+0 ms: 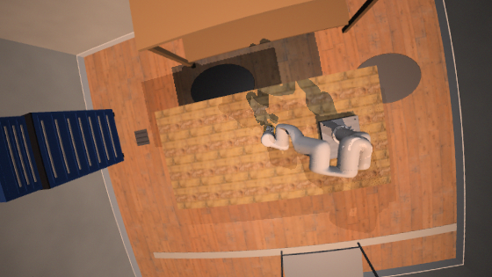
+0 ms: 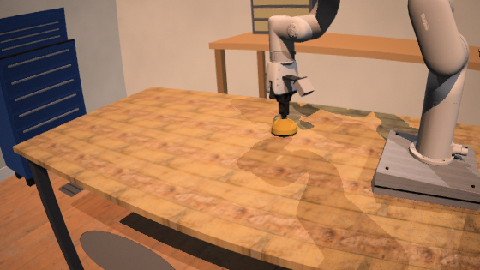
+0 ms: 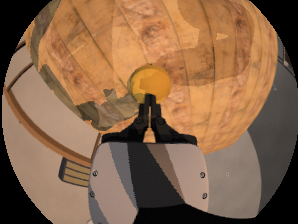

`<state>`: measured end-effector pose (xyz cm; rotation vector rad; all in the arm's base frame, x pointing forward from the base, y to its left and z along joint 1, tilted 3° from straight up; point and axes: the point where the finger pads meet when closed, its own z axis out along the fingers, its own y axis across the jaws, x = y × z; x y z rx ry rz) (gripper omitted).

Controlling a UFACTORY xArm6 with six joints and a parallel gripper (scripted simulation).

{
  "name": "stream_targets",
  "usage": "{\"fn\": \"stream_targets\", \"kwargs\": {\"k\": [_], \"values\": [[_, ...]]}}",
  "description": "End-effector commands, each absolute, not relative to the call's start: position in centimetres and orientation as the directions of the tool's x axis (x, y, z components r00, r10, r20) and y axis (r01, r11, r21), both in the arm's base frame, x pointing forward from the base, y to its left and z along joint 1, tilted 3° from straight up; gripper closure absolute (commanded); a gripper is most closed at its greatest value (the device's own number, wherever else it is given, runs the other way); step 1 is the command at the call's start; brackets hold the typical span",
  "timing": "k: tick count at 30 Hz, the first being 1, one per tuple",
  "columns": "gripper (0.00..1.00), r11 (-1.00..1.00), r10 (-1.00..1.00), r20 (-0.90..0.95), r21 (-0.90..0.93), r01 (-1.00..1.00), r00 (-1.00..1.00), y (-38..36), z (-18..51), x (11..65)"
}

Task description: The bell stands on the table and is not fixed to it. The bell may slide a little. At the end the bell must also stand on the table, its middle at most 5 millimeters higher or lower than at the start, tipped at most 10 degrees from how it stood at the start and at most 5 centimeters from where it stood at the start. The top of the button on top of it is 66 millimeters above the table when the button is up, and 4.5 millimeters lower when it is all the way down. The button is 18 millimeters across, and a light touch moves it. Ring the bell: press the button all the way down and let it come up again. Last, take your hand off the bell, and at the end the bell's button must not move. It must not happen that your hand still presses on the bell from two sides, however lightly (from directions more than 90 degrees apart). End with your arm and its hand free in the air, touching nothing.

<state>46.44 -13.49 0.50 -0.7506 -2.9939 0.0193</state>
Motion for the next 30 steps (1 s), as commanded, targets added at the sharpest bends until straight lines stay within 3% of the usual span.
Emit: {"fn": "stream_targets", "kwargs": {"k": [1, 30], "values": [[1.0, 0.882, 0.472, 0.05, -0.025, 0.471, -0.88, -13.5, 0.43, 46.46], [1.0, 0.882, 0.472, 0.05, -0.025, 0.471, -0.88, -13.5, 1.31, 46.51]]}}
